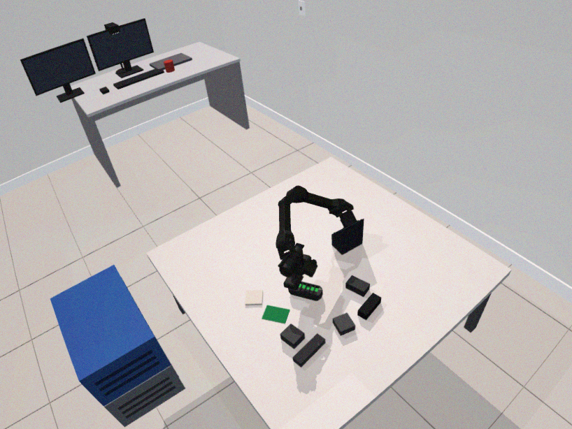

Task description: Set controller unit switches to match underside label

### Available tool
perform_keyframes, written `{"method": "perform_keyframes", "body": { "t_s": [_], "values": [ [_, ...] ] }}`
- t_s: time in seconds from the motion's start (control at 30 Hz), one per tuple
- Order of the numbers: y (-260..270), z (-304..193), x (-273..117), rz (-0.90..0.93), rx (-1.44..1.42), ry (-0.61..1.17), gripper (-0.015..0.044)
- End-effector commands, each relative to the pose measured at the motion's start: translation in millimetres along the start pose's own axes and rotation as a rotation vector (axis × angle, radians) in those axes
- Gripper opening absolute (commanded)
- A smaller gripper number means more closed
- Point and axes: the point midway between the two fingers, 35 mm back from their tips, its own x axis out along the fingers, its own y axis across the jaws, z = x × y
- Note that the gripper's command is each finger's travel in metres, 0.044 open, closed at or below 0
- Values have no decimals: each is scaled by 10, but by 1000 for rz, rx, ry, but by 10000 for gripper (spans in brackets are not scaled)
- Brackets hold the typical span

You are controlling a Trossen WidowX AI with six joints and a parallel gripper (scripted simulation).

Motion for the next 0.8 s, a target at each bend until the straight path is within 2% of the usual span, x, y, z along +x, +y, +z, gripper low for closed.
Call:
{"method": "perform_keyframes", "body": {
  "t_s": [0.0,0.77],
  "values": [
    [16,18,70,5,-10,4,0],
    [17,18,161,5,-10,5,0]
  ]
}}
